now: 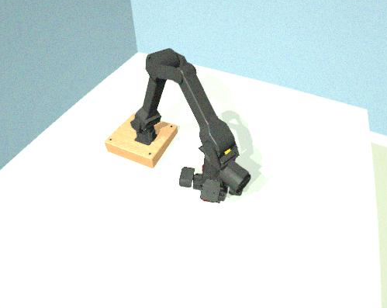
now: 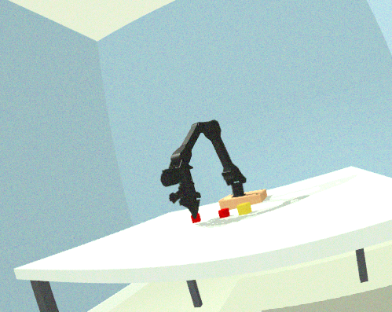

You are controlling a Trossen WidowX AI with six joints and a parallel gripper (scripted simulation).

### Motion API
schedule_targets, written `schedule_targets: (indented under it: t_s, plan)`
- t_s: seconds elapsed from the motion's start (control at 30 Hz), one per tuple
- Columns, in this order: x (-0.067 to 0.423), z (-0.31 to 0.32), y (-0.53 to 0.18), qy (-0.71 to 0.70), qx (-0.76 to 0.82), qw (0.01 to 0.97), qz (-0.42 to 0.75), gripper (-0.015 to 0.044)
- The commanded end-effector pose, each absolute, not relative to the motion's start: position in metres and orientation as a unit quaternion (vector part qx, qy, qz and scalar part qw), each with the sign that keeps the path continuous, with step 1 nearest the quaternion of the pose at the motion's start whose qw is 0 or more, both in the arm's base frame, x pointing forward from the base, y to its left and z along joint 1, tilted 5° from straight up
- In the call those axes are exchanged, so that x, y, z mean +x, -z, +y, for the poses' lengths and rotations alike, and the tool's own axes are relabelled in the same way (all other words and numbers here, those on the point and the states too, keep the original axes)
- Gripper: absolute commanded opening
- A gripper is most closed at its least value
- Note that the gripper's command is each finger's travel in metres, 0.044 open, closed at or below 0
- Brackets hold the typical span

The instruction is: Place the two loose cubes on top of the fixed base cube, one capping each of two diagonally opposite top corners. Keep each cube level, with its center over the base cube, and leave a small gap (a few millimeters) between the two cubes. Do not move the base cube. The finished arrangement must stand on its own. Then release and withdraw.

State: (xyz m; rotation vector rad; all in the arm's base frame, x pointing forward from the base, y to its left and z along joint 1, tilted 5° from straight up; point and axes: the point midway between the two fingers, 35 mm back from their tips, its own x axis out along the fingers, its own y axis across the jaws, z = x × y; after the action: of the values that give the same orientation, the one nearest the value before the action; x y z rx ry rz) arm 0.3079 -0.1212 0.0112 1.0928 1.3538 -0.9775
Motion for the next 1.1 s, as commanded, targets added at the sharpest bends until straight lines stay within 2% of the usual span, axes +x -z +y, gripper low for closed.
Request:
schedule_targets:
  t_s: [0.0,1.07]
  plan:
    - [0.313,-0.125,-0.027,0.412,0.461,0.550,0.562,0.0105]
    - [0.309,-0.124,-0.110,0.400,0.450,0.559,0.570,0.0105]
